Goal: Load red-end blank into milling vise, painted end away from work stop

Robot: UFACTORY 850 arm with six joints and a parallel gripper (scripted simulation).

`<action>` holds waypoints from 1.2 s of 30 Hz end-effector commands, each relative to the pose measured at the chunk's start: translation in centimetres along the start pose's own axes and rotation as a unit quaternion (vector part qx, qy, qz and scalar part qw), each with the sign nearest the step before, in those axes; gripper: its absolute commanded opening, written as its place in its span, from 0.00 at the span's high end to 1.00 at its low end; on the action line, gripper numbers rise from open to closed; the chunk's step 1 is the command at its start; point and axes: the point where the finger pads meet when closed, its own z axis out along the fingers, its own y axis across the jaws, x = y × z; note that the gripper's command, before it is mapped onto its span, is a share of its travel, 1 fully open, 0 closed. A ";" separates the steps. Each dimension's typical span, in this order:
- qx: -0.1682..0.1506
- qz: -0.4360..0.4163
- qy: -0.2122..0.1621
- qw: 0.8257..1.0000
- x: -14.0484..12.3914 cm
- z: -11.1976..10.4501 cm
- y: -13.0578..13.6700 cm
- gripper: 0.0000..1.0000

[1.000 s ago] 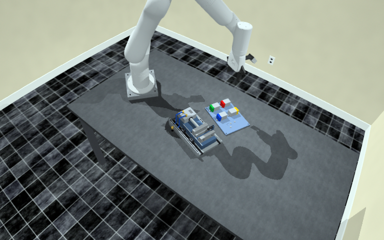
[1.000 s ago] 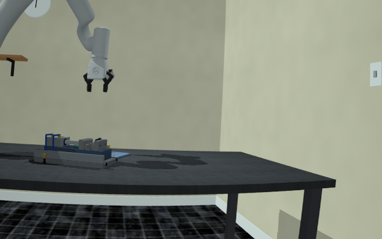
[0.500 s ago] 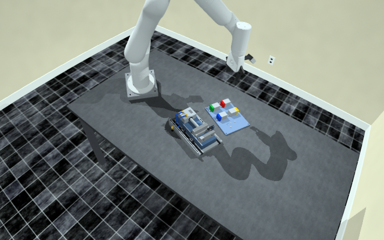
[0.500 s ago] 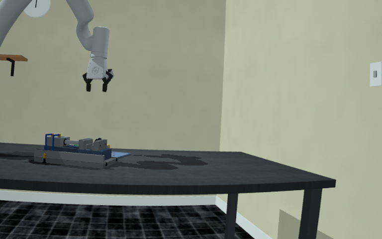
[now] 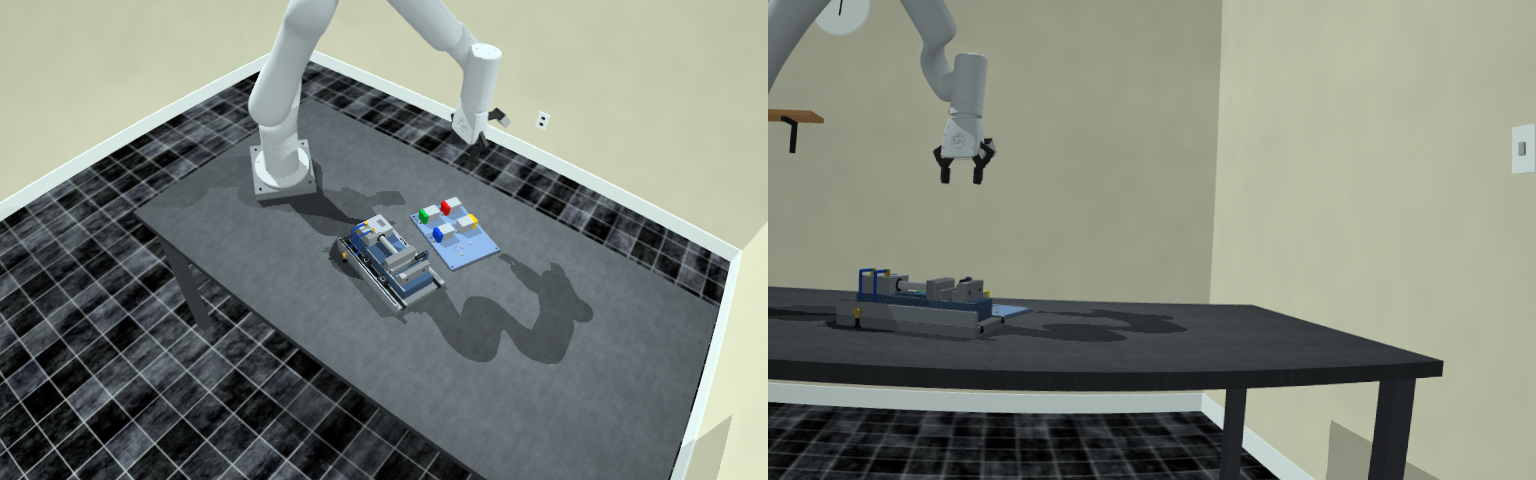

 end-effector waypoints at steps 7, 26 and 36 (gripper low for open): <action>-0.001 0.000 0.001 1.000 -0.1 -0.1 0.0 0.00; -0.001 0.000 0.001 1.000 -0.3 -0.1 0.0 0.00; -0.001 0.000 0.001 1.000 -0.4 -0.2 0.0 0.00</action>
